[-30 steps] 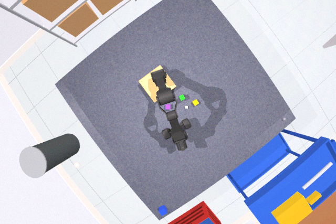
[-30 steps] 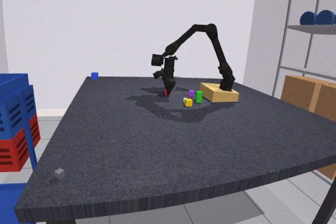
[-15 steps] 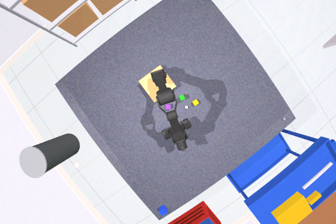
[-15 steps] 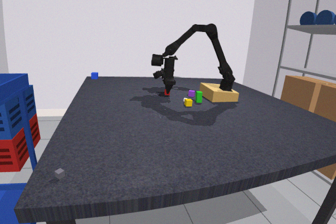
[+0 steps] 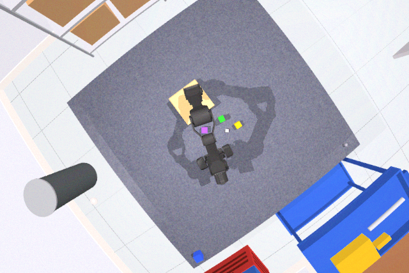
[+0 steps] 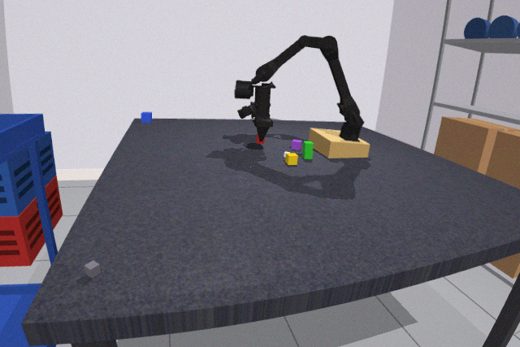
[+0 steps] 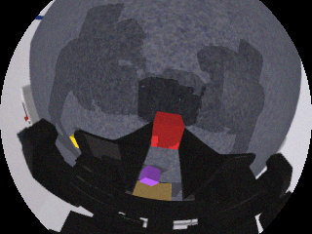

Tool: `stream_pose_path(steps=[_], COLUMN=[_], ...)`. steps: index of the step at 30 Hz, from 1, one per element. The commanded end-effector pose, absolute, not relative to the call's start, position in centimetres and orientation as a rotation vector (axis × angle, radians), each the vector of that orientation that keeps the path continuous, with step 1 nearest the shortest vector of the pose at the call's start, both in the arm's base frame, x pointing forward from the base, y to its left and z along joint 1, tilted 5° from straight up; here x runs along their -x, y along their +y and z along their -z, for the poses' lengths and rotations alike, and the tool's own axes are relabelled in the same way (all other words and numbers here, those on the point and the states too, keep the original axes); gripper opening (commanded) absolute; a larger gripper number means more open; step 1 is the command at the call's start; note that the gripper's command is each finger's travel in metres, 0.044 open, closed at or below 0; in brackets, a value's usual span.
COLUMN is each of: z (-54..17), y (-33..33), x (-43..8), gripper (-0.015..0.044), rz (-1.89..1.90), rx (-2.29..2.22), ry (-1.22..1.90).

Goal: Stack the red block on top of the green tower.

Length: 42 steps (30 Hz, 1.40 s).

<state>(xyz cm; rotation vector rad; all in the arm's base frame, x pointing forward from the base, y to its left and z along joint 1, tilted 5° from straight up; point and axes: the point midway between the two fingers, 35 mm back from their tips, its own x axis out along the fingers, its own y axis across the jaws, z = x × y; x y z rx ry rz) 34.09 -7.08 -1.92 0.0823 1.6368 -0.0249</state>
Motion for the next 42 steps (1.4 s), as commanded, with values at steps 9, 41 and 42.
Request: stream_pose_path(steps=[9, 41, 42], z=[-4.3, -9.7, -9.7], y=[-7.4, -0.6, -0.2], x=[-34.8, -30.0, -29.6], gripper=[0.0, 0.0, 0.0], rz=[0.027, 0.023, 0.023], rx=[-0.081, -0.084, -0.085], ry=[1.614, 1.616, 1.617])
